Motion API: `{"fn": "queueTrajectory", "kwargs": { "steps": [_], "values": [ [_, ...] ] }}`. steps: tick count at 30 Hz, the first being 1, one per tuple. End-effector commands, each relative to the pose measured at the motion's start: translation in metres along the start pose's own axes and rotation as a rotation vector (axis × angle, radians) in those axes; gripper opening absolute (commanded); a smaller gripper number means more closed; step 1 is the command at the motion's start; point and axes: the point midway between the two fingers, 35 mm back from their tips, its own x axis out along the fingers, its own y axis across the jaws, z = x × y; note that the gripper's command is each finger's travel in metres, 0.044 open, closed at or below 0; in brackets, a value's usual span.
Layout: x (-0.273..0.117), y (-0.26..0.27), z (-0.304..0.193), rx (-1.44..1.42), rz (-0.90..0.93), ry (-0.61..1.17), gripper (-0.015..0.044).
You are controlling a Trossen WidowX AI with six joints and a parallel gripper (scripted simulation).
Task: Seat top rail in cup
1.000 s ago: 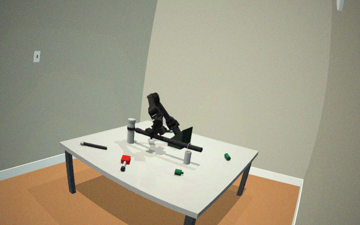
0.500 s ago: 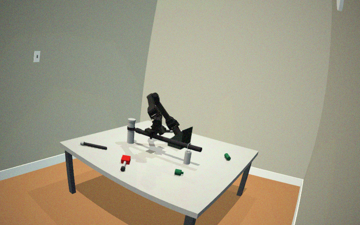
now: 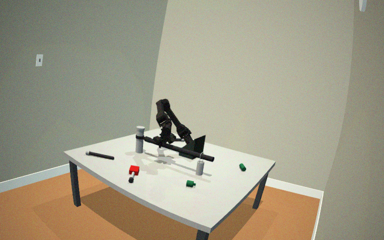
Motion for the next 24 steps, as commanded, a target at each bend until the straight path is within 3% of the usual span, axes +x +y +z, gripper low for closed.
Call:
{"fn": "queueTrajectory", "kwargs": {
  "steps": [1,24],
  "values": [
    [-0.001,-0.002,-0.006,0.003,-0.012,0.007,0.0],
    [0.003,-0.001,-0.015,-0.001,0.003,0.001,0.0]
  ]
}}
